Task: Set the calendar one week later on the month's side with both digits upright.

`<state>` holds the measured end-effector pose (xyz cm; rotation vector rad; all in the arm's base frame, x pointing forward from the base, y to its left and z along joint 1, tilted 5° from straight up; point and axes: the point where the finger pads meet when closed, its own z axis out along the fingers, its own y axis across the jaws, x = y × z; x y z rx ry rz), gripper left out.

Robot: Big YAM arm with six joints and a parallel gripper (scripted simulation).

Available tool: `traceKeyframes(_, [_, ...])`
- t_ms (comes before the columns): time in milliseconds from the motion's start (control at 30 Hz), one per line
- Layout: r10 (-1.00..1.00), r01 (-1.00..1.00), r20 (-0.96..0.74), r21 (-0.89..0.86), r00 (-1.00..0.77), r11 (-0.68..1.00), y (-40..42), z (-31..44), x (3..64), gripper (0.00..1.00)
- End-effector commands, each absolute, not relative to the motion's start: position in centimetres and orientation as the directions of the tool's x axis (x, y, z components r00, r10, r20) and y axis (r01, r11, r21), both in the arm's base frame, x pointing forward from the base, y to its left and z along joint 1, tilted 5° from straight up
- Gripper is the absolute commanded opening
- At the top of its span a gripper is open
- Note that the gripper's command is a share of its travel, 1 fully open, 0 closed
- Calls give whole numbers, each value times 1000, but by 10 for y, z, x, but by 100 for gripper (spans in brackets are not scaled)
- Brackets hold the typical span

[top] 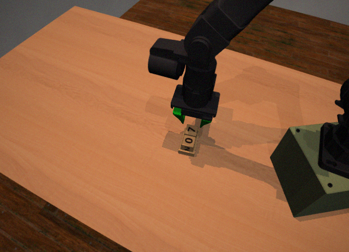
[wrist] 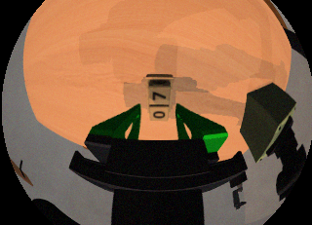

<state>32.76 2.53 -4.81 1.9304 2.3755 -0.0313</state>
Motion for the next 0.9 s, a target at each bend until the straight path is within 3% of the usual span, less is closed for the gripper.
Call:
traceKeyframes(0, [978,975,-78,89,-194,201,33,-9,350,46])
traceKeyframes(400, [979,977,-77,84,-190,197,33,11,345,46])
traceKeyframes(433, [979,977,-77,84,-190,196,33,11,345,100])
traceKeyframes(867, [979,977,-77,84,-190,196,33,11,345,100])
